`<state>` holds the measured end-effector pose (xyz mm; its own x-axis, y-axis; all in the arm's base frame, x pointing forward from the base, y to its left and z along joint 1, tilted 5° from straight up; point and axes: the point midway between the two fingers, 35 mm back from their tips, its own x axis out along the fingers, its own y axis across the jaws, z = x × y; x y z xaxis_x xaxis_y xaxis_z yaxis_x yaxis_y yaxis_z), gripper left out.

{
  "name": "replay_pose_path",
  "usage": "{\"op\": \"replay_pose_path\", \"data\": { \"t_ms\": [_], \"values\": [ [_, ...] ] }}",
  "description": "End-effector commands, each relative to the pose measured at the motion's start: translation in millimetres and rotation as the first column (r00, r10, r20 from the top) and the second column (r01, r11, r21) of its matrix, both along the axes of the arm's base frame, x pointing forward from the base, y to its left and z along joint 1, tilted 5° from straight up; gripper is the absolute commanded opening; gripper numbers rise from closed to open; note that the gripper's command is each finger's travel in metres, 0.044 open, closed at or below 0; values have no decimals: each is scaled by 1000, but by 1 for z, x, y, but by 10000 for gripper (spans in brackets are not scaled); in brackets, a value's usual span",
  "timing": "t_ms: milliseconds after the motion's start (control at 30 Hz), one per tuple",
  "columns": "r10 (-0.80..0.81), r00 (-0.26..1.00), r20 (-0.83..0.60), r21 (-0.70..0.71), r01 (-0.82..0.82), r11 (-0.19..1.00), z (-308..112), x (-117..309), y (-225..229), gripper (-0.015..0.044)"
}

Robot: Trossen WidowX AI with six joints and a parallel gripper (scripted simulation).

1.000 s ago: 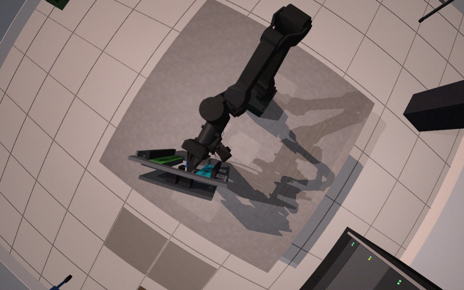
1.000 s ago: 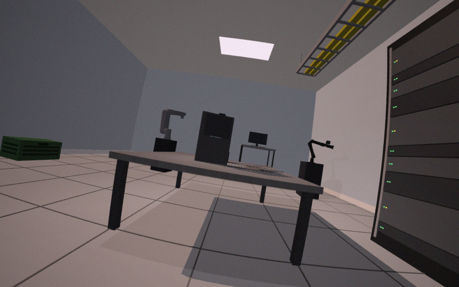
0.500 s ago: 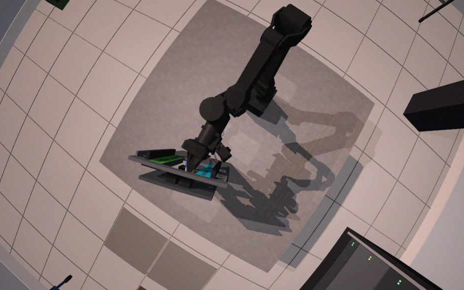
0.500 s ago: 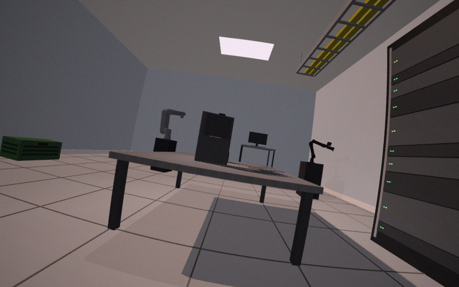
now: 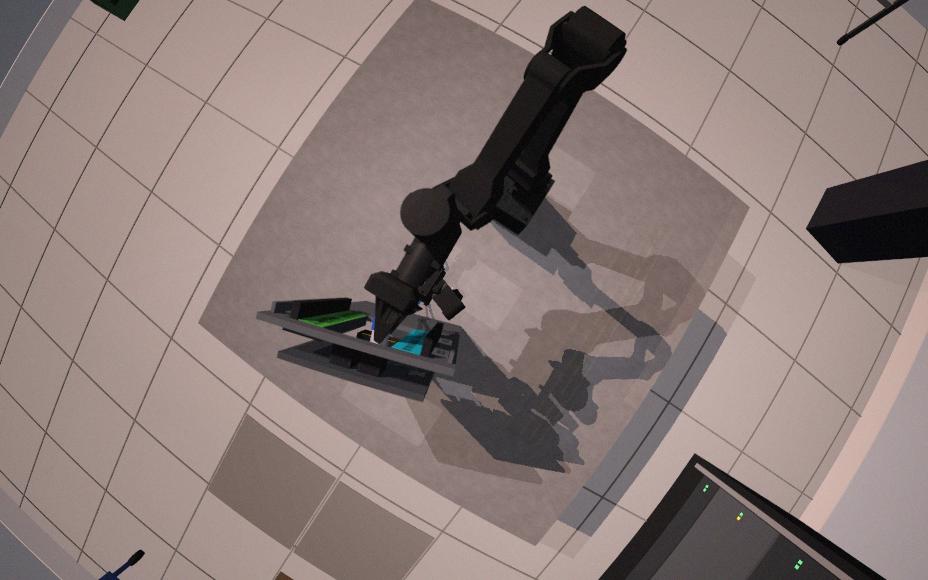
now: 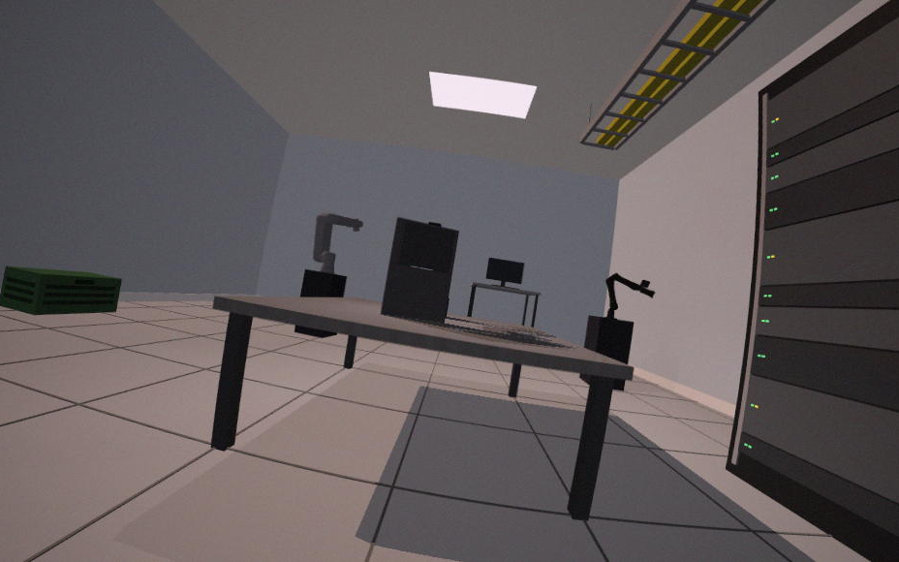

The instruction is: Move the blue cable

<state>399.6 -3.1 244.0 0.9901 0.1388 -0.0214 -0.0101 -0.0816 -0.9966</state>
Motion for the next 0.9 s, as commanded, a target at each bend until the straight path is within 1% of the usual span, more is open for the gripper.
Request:
{"op": "replay_pose_path", "data": {
  "t_ms": [0,867],
  "values": [
    [1,1000,-2,3,-1,1000,-1,-3,-1,0],
    [1,1000,-3,2,-1,1000,0,-16,-8,0]
  ]
}}
